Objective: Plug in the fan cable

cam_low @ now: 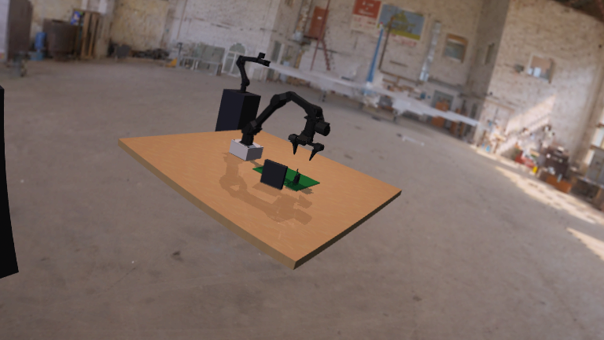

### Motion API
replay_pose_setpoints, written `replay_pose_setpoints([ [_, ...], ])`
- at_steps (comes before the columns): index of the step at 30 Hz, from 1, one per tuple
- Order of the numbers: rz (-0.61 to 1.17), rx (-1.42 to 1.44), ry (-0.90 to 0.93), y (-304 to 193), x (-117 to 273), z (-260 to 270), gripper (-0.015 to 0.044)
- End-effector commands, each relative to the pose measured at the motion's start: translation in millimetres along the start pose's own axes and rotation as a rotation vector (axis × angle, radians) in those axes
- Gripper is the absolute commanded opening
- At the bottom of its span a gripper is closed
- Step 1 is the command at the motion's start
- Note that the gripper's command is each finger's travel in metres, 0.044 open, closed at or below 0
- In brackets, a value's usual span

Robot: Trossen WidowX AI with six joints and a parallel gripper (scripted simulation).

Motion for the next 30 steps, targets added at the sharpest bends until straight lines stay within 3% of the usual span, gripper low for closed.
replay_pose_setpoints([
  [1,0.007,-0.056,0.018,3,15,-1,0.0440],
  [6,0.007,-0.056,0.018,4,1,1,0.0440],
  [14,0.007,-0.056,0.018,2,-84,1,0.0440],
  [30,0.007,-0.056,0.018,2,-102,2,0.0440],
])
Point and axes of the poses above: the point midway between the two fingers, 35 mm back from their tips, its own x axis back along the fingers, its own z axis across the jaws, y = z × x, the point moved 9 cm from there along x, back along the fingers
